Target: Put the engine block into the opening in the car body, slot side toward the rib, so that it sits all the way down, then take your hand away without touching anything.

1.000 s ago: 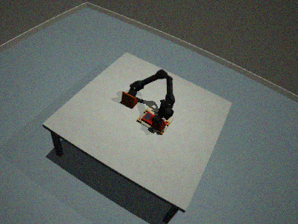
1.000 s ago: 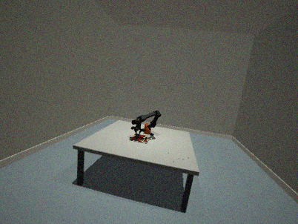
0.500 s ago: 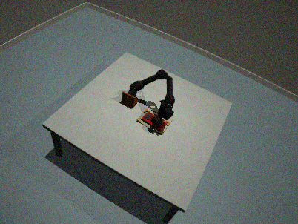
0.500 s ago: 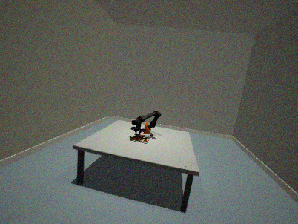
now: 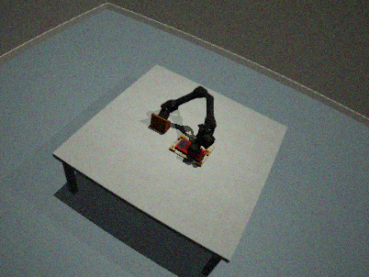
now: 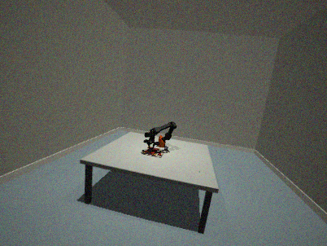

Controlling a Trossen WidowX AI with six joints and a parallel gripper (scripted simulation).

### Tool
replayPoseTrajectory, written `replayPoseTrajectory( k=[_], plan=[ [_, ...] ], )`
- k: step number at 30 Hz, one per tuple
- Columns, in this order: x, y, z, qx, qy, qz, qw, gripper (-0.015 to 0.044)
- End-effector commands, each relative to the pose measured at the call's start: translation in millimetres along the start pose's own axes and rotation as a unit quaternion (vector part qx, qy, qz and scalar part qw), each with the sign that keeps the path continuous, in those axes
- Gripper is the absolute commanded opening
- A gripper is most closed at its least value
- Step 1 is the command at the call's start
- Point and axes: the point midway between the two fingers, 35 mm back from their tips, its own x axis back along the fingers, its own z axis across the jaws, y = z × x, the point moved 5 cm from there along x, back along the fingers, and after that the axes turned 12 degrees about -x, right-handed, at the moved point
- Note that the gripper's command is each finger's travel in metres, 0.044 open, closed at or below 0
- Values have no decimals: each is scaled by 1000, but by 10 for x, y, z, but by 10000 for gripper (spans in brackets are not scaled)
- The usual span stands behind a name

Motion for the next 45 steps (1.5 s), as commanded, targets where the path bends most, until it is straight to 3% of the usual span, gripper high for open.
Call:
replayPoseTrajectory(
  k=[1, 36, 45],
  plan=[
    [-15, 1, 4, -2, 2, -1, 1000, 159],
    [-105, -1, 6, -2, 3, -1, 1000, 159],
    [-93, -3, 3, 0, 0, 0, 1000, 395]
  ],
)
